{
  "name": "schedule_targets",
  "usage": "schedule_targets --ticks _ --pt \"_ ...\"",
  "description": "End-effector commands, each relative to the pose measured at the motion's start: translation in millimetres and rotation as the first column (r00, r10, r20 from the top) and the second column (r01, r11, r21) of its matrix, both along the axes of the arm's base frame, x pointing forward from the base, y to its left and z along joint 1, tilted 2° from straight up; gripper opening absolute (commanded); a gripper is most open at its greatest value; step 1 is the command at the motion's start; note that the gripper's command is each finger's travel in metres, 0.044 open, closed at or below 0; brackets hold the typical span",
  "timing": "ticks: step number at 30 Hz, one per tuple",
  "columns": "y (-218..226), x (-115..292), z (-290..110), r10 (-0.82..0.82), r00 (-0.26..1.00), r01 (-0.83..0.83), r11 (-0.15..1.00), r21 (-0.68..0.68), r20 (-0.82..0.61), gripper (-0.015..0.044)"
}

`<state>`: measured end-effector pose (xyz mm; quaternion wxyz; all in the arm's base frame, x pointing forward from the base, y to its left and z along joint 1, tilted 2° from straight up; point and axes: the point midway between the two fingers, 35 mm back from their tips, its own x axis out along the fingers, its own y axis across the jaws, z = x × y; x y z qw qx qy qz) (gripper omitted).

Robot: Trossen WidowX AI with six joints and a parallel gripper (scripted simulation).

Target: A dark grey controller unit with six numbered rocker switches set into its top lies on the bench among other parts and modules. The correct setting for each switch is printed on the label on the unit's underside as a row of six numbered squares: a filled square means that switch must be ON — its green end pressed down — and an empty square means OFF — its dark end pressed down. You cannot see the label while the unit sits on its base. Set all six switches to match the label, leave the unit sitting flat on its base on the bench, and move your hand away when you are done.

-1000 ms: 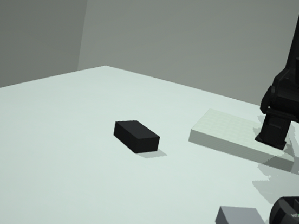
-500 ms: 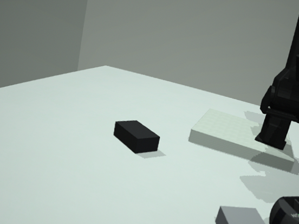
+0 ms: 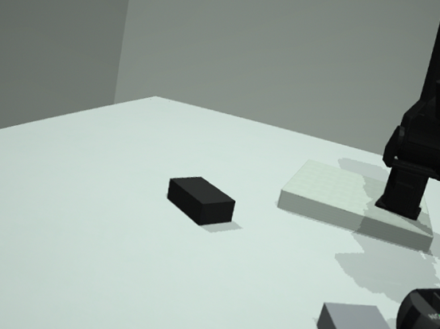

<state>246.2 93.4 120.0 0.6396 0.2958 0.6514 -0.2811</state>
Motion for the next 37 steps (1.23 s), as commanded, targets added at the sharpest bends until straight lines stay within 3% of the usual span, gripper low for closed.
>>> schedule_targets --ticks 1,8,11,20,28,37 --pt "-0.1 -0.1 0.0 0.000 1.000 0.000 1.000 0.000 0.000 0.0236" --pt "-0.1 -0.1 0.0 0.000 1.000 0.000 1.000 0.000 0.000 0.0420" --pt "-0.1 -0.1 0.0 0.000 1.000 0.000 1.000 0.000 0.000 0.0440" --pt "-2.4 -0.9 77.7 0.000 1.000 0.000 1.000 0.000 0.000 0.0204" --pt "-2.6 -1.2 79.5 0.000 1.000 0.000 1.000 0.000 0.000 0.0000" --pt "-2.6 -1.2 79.5 0.000 1.000 0.000 1.000 0.000 0.000 0.0000"
